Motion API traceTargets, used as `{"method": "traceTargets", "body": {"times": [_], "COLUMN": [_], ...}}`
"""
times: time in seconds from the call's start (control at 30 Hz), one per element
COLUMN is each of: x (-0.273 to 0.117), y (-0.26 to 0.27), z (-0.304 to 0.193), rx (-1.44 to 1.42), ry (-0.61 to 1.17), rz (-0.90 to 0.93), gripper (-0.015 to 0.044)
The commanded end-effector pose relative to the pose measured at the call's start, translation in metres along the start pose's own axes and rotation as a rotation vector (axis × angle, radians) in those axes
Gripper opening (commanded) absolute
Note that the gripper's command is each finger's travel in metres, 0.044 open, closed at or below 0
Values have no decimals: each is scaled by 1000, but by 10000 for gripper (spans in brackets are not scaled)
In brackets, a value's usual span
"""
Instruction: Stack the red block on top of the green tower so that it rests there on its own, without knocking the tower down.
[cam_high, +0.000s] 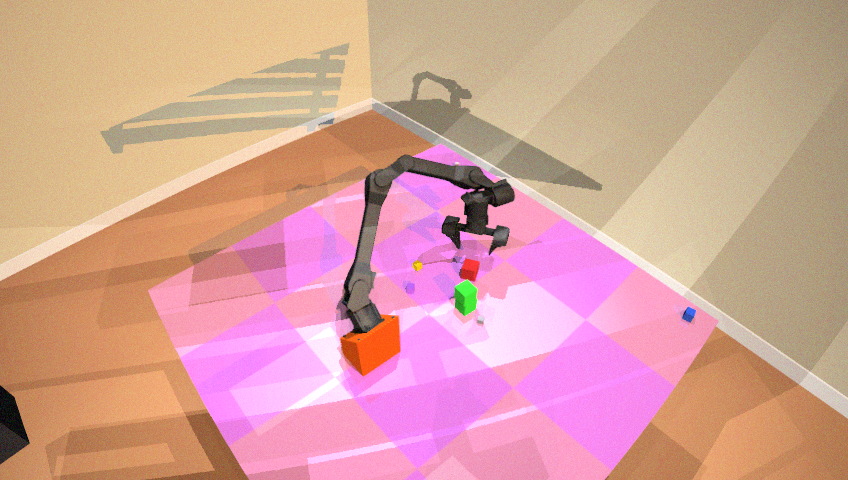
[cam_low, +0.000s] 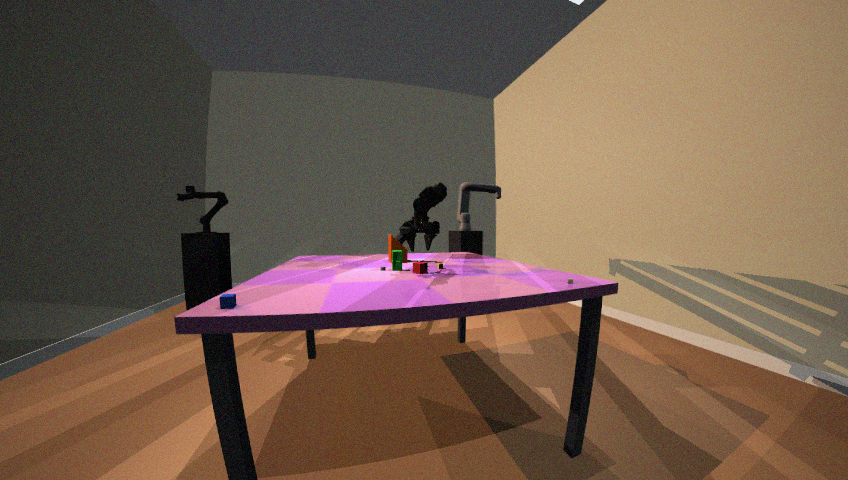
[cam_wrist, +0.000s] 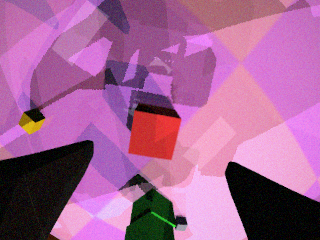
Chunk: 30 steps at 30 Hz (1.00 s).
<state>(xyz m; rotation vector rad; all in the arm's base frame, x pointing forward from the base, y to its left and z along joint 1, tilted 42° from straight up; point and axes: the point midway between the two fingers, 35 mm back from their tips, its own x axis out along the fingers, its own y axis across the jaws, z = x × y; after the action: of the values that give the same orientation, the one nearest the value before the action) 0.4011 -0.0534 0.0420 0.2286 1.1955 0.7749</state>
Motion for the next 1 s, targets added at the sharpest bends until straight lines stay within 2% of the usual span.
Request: {"method": "traceTargets", "body": {"times": [0.0,0.97], "x": [30,70], "y": [3,5], "z": [-6,-5], "rx": [14,14], "ry": [11,10], "rz": [20,21], "gripper": [440,440]}}
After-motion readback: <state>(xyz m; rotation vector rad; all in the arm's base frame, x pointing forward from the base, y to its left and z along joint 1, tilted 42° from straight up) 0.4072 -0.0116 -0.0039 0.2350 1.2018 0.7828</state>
